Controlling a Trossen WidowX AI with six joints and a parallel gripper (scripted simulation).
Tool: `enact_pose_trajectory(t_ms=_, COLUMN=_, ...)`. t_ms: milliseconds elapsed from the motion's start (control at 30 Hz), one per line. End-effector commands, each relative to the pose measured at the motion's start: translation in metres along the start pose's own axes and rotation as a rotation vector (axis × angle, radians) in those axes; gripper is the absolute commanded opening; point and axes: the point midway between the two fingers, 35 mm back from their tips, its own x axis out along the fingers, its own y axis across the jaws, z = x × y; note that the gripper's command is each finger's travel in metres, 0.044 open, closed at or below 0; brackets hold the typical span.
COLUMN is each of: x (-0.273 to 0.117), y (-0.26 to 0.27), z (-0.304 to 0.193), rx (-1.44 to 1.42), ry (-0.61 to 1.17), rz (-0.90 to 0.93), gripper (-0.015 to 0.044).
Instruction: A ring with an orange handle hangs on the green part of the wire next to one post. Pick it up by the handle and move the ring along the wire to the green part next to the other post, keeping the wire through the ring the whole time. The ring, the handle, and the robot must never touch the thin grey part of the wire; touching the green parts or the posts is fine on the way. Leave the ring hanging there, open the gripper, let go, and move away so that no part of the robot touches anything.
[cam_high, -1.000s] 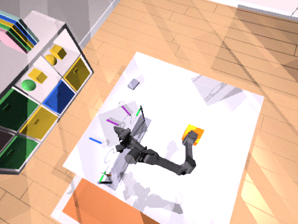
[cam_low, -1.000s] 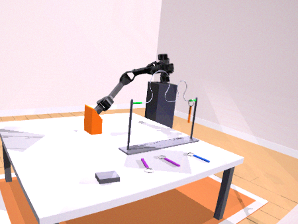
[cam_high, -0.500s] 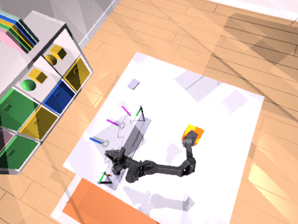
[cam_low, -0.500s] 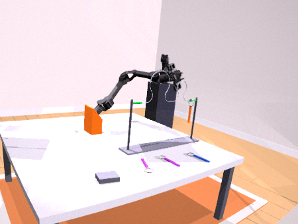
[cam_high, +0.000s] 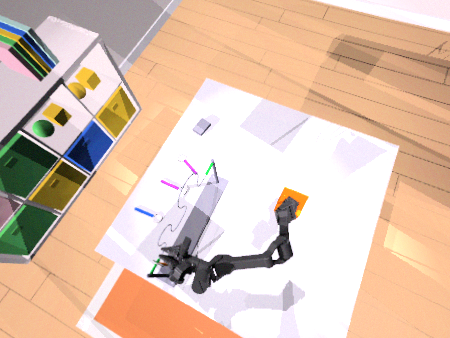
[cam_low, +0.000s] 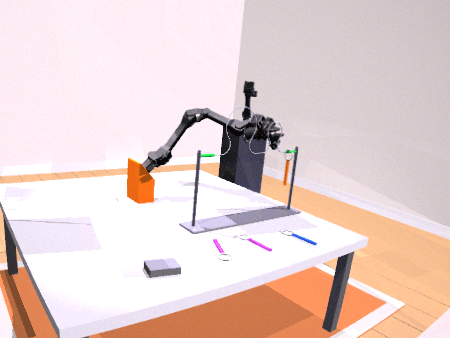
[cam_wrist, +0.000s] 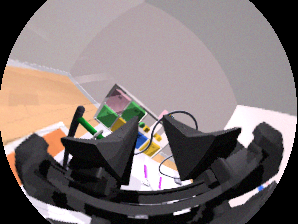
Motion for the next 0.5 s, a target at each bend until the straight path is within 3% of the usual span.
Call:
enact_pose_trajectory(t_ms=0, x=-0.008, y=0.053, z=-0.044, rx=0.148, ry=0.097, rz=0.027, gripper=0.016)
enact_pose_trajectory(t_ms=467, x=-0.082, y=0.19, z=-0.127, rx=0.645, ry=0.229, rz=-0.025, gripper=0.016)
